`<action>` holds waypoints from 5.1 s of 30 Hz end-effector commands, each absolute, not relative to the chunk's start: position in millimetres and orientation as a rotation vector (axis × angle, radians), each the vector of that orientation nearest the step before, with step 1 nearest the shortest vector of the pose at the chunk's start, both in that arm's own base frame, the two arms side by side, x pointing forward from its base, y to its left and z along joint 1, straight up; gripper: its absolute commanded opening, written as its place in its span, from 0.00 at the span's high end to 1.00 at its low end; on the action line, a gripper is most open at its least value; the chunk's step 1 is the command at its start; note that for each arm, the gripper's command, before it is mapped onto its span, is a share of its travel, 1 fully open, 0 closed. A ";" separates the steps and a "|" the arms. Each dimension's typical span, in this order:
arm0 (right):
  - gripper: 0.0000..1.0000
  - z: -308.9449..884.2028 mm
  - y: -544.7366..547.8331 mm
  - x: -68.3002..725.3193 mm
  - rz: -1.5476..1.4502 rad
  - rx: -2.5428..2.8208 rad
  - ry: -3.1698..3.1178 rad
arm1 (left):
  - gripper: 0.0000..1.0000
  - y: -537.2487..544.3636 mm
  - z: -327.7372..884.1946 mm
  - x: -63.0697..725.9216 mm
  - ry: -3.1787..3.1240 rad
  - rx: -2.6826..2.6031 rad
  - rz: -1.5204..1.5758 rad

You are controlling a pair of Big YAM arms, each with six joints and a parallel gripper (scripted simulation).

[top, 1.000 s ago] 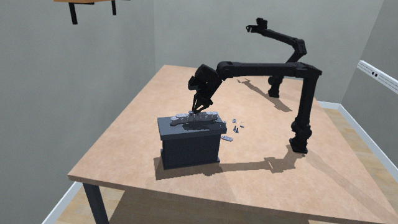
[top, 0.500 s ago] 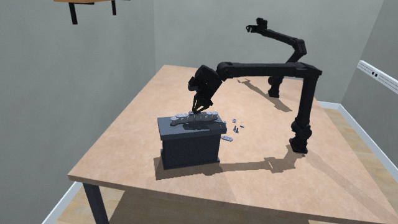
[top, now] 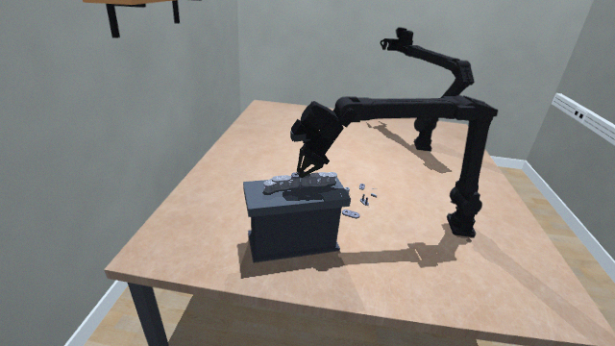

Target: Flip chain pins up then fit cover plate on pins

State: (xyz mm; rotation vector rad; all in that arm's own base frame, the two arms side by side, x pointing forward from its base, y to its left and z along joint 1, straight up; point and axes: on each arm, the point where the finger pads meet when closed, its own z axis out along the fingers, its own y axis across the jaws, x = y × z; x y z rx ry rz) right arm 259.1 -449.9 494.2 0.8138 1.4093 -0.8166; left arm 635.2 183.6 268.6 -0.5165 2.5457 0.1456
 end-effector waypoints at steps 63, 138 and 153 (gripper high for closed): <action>0.00 538.3 -449.4 263.7 -0.832 0.777 1.354 | 0.58 184.7 346.0 648.1 2.509 -0.518 0.143; 0.00 539.4 -253.2 455.4 -0.413 0.378 1.459 | 0.58 79.7 436.1 610.0 2.011 -0.186 0.085; 0.00 536.9 -98.2 512.0 -0.156 0.143 1.493 | 0.58 24.2 479.9 558.5 1.715 -0.049 0.036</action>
